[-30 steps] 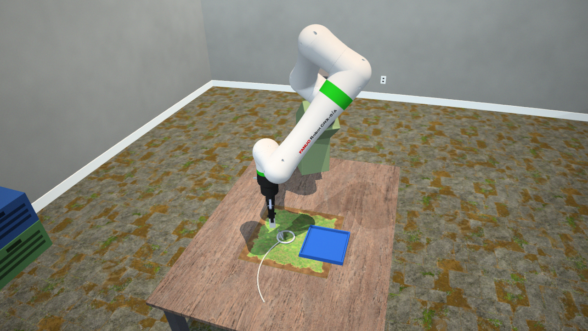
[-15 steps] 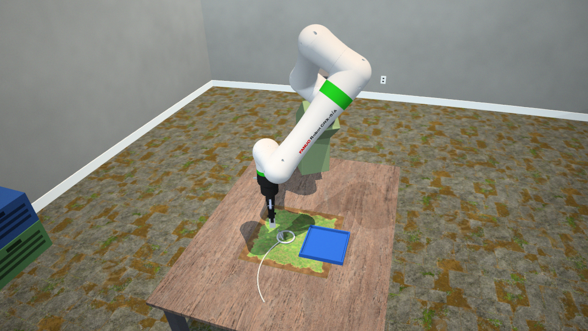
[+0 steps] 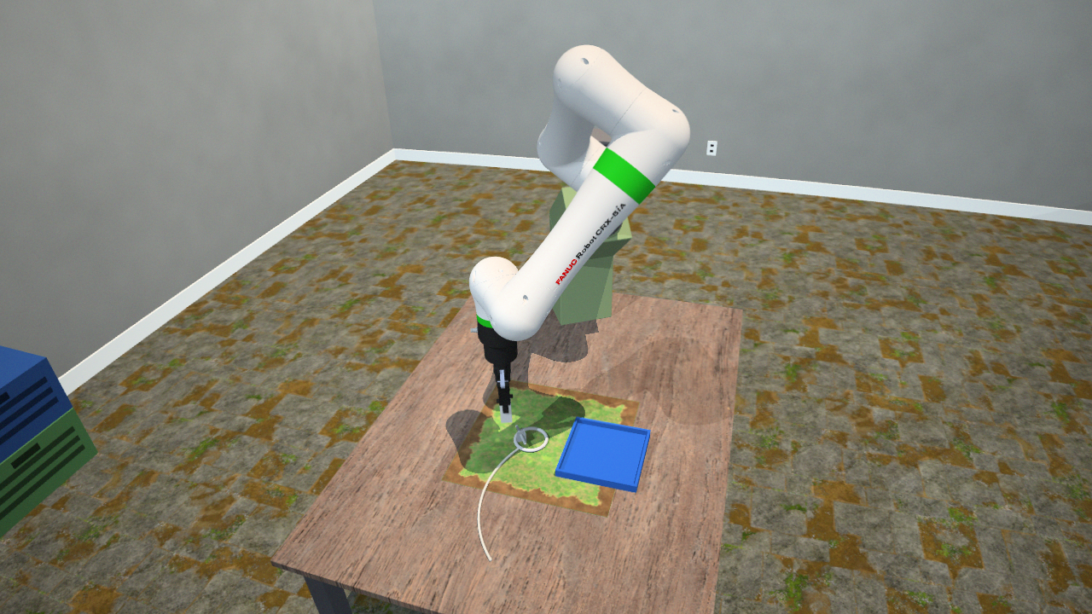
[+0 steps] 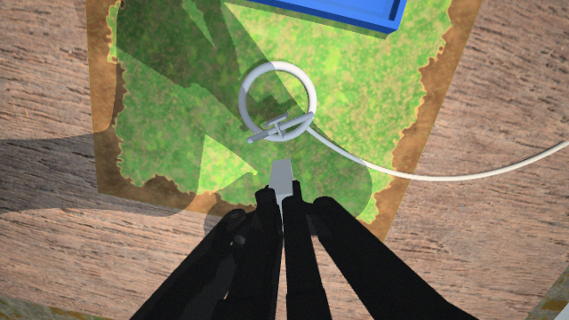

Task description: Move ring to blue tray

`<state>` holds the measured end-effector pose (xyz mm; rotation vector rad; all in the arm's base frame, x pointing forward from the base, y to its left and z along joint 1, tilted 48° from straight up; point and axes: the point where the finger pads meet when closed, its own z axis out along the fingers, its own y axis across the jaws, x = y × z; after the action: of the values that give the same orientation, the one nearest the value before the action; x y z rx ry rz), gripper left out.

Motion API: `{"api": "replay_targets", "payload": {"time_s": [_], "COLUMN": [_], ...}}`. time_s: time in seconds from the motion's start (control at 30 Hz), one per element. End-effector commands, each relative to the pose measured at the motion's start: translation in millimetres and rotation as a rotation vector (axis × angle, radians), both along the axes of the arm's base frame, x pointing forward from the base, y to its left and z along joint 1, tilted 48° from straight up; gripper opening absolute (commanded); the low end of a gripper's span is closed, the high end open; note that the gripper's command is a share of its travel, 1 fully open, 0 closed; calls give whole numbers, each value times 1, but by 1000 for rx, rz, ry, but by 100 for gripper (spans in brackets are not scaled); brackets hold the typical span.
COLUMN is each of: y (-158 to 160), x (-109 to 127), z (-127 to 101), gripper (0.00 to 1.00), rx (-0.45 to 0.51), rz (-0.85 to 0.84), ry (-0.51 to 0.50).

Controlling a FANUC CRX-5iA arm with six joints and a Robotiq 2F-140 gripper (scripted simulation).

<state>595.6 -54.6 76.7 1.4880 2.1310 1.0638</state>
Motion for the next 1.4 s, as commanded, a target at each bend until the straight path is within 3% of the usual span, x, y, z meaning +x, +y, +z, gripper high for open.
{"api": "replay_targets", "payload": {"time_s": [0.0, 0.3, 0.37, 0.4, 0.53, 0.73, 0.77, 0.83, 1.37], "y": [2, 52, 52, 59, 79, 87, 87, 87, 87], "x": [-1, -20, -20, -23, -33, -38, -38, -38, -38], "z": [1, 10, 10, 11, 15, 16, 16, 16, 16], "gripper": [10, 10, 10, 10, 10, 10, 15, 15, 15], "rx": [-32, -419, -419, -529, -662, -895, -932, -999, -999], "rz": [31, 435, 435, 553, 696, 937, 974, 1040, 1040], "ry": [-19, -237, -237, -301, -375, -520, -547, -603, -603]}}
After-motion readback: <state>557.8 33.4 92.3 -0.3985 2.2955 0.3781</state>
